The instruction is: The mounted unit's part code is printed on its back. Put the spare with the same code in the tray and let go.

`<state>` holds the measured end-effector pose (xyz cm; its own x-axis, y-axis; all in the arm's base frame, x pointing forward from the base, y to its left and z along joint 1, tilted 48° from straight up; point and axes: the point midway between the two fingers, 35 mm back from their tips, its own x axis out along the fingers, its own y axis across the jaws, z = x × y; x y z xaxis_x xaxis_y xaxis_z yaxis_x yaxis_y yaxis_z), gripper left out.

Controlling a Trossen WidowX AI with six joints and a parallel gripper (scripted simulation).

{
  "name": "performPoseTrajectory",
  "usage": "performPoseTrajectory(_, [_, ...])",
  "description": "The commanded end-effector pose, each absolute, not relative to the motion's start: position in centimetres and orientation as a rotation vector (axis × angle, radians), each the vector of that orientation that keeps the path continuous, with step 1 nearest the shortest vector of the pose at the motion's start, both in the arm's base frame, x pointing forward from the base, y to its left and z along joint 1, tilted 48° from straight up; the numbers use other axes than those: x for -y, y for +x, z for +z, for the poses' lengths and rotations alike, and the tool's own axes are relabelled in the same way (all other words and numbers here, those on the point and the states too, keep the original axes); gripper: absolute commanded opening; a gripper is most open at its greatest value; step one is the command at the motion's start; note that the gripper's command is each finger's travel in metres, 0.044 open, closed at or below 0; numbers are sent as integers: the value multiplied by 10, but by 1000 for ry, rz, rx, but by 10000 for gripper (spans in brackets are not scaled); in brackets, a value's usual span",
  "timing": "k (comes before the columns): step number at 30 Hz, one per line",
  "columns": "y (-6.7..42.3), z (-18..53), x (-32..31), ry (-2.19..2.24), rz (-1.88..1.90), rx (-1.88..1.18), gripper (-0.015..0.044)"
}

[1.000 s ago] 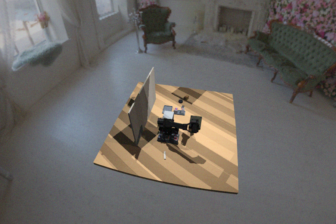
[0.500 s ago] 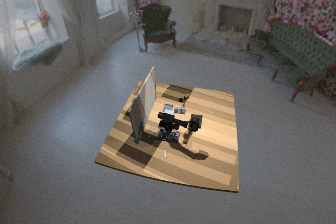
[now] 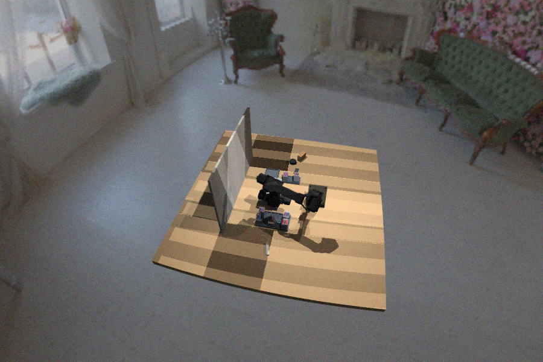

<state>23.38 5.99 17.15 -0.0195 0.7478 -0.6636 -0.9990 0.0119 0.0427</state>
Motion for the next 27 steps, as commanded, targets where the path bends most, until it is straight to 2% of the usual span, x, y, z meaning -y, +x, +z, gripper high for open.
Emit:
performPoseTrajectory(1, [233, 184, -46, -557, 1484, -591, 0])
performPoseTrajectory(6, [234, 186, -41, -560, 1482, -591, 0])
performPoseTrajectory(27, [300, 143, 24, -567, 1468, -614, 0])
